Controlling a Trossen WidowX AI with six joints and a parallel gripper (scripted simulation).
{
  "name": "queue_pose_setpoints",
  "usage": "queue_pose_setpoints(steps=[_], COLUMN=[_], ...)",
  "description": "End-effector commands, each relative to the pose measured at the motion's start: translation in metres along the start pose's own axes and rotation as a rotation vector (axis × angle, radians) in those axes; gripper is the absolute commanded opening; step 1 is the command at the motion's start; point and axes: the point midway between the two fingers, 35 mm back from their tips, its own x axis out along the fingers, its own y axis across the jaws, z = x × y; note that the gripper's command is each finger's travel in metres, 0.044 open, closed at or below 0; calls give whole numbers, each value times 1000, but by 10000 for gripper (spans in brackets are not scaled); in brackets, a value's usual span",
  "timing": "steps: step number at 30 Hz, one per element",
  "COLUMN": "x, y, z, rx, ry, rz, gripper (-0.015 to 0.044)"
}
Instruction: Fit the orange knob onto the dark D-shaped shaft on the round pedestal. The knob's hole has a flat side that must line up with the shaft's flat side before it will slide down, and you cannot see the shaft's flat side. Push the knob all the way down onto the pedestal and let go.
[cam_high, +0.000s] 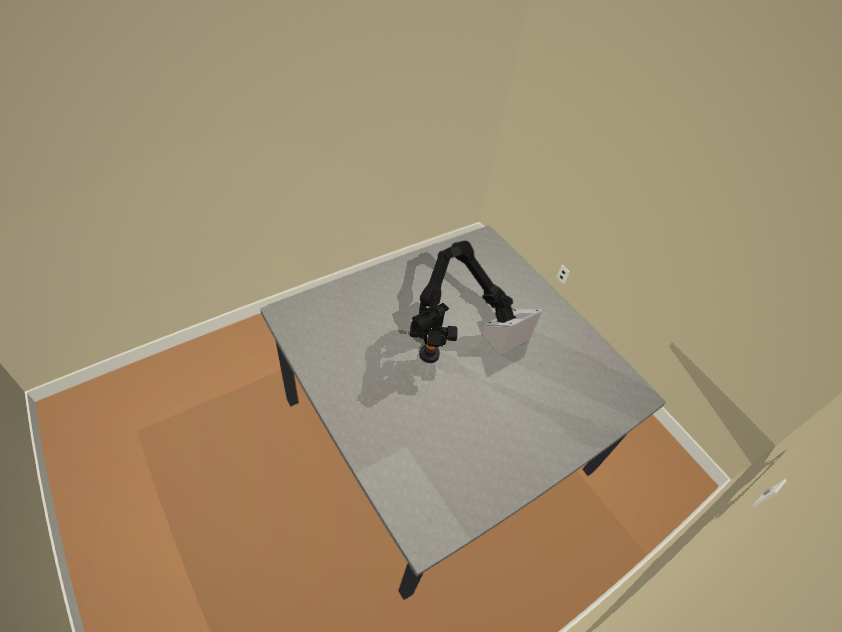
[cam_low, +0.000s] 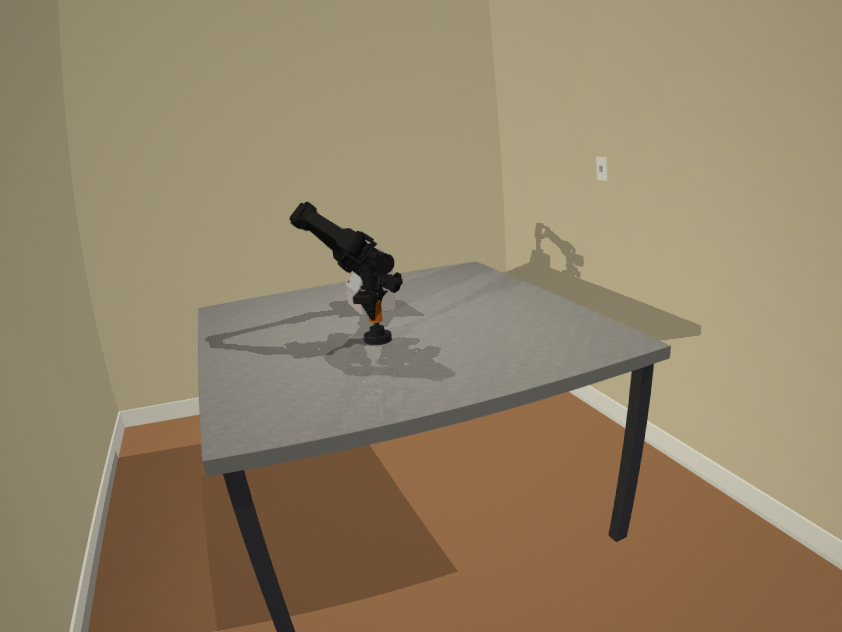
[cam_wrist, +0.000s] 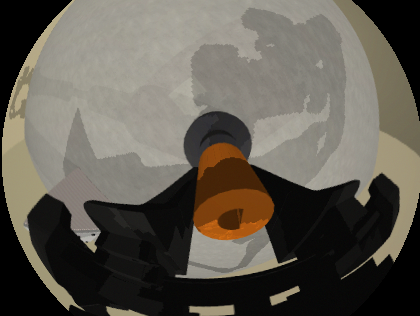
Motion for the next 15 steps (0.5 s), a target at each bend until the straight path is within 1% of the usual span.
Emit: queue_pose_setpoints(steps=[1, 5, 15], x=[-3, -3, 0], y=[-2, -2, 0], z=[0, 2, 2], rx=[-71, -195, -195], ry=[-3, -3, -3], rz=[-5, -6, -6], gripper=[0, 0, 0])
